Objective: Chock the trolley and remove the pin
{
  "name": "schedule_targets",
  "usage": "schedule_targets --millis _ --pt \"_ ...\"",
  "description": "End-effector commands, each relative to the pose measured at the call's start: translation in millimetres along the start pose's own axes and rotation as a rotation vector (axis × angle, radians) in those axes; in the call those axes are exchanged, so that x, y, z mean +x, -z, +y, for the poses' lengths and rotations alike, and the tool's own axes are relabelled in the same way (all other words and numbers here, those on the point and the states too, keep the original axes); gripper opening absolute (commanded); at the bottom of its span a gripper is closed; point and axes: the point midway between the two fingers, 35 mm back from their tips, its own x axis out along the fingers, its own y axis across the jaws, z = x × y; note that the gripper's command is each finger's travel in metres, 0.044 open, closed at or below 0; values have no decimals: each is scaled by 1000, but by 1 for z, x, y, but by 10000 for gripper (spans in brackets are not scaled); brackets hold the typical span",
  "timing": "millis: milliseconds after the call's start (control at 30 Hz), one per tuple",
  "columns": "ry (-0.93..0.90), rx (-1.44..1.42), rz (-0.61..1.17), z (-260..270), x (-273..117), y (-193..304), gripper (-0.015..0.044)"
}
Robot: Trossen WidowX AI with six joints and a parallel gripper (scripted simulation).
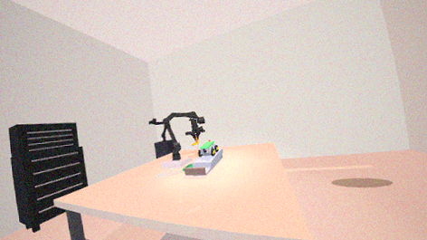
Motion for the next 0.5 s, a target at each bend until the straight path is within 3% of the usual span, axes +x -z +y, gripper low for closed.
schedule_targets --millis 0,467 --pt "1 128 3 0 0 1 0" --pt "1 613 3 0 0 1 0"
